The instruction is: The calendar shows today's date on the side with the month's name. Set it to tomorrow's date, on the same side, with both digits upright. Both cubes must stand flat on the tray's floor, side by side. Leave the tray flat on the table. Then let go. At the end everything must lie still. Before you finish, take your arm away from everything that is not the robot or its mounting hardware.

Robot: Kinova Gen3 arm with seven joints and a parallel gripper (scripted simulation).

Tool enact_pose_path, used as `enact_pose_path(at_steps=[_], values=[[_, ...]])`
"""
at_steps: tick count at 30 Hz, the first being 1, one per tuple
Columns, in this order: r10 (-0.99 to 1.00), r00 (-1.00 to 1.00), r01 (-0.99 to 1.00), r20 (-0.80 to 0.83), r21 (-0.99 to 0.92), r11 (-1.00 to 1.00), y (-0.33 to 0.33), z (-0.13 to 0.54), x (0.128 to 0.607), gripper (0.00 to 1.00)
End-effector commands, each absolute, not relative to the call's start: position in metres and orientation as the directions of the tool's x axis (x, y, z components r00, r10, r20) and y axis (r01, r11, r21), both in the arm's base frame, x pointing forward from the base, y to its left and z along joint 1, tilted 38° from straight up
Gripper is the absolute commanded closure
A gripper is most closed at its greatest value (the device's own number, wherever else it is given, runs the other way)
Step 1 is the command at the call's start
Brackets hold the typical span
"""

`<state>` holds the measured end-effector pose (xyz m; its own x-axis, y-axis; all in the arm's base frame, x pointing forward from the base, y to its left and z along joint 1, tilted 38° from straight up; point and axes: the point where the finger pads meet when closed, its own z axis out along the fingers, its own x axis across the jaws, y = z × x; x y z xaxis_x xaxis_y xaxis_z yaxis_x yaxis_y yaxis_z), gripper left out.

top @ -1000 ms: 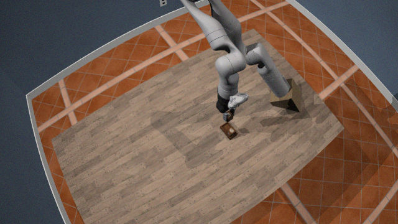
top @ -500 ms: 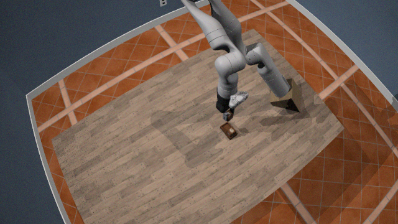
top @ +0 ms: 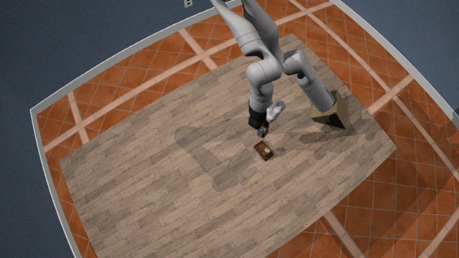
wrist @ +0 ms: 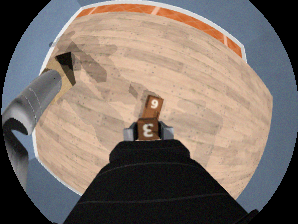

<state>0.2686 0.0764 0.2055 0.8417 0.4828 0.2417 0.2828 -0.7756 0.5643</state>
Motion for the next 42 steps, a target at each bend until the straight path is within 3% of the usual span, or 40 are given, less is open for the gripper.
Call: enact_pose_path(at_steps=[1,18,42], values=[[0.506,0.832,0.308,0.227,0.571,-0.761,0.075,0.207,0.268,0.4],[0.75,0.662,0.589,0.004,0.616,-0.523,0.057,0.212,0.263,0.4],[0.909,0.123,0.877,-0.397,0.473,0.088,0.019,0.225,0.257,0.4]])
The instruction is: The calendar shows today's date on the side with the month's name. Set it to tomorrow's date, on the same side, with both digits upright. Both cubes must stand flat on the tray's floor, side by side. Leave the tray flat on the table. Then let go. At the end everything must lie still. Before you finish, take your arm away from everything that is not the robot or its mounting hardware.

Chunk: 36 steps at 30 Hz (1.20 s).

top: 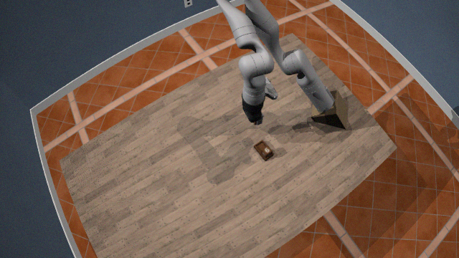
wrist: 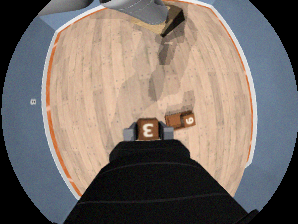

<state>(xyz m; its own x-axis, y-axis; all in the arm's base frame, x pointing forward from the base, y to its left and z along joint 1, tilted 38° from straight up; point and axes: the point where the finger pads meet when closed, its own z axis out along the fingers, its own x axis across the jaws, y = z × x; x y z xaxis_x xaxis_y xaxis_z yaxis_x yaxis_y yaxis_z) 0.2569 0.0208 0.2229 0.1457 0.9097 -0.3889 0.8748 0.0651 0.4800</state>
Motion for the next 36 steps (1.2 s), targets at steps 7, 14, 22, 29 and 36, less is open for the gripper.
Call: enact_pose_path(at_steps=[7,14,22,29,36], values=[[0.874,-0.052,0.884,-0.483,0.385,0.265,0.008,0.229,0.257,0.4],[0.808,-0.22,0.858,-0.547,0.285,0.427,-0.002,0.234,0.257,0.4],[0.685,-0.416,0.782,-0.598,0.148,0.605,-0.014,0.239,0.259,0.4],[0.599,-0.517,0.72,-0.612,0.067,0.691,-0.021,0.243,0.26,0.4],[0.479,-0.628,0.627,-0.613,-0.034,0.779,-0.028,0.246,0.262,0.4]])
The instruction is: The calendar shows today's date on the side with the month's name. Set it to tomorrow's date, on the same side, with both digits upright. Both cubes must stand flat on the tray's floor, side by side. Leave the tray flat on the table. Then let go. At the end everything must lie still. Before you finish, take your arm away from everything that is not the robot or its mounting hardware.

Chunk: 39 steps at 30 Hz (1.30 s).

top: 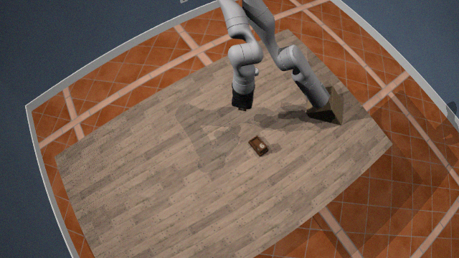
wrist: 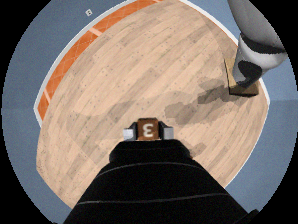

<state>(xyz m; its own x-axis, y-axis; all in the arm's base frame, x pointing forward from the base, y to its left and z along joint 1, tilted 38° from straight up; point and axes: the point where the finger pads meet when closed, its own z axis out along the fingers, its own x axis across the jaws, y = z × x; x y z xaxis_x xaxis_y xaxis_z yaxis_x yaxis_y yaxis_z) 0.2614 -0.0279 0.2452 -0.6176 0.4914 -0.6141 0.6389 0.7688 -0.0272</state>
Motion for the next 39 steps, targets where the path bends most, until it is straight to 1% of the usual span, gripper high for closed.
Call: enact_pose_path(at_steps=[1,21,39], values=[[0.463,-0.641,0.613,-0.612,-0.046,0.788,-0.029,0.247,0.262,0.4],[0.246,-0.778,0.428,-0.578,-0.202,0.881,-0.04,0.252,0.266,0.4],[0.189,-0.805,0.377,-0.563,-0.239,0.895,-0.042,0.254,0.266,0.4]])
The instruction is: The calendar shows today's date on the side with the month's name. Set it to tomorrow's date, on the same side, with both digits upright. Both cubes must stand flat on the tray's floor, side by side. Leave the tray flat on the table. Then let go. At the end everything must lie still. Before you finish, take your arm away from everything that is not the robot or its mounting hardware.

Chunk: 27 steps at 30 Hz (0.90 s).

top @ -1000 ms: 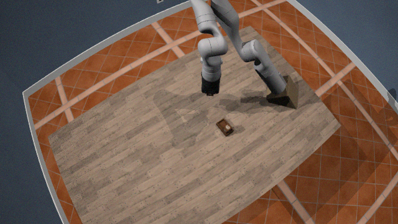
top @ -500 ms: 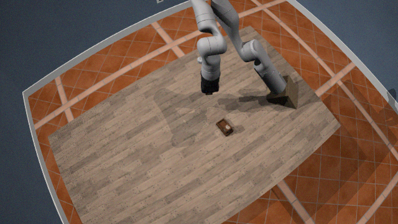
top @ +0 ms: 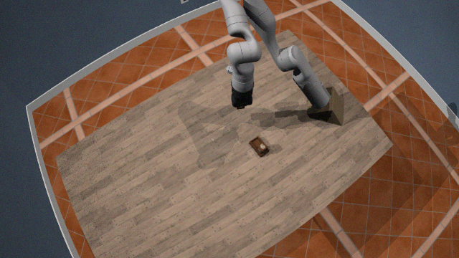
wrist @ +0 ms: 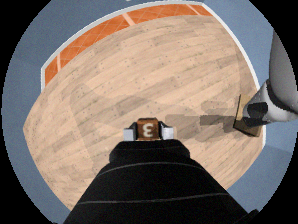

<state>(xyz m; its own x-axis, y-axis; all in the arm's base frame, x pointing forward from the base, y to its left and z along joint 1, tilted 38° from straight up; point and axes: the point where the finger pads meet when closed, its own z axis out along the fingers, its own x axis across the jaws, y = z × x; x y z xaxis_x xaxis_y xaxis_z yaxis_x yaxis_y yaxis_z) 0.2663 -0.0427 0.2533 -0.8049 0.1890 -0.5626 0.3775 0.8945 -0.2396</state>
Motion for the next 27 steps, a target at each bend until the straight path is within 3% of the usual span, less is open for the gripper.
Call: enact_pose_path(at_steps=[1,27], values=[[0.189,-0.805,0.377,-0.563,-0.239,0.895,-0.0424,0.2535,0.2665,0.4],[0.186,-0.806,0.375,-0.562,-0.24,0.895,-0.044,0.2508,0.2682,0.4]])
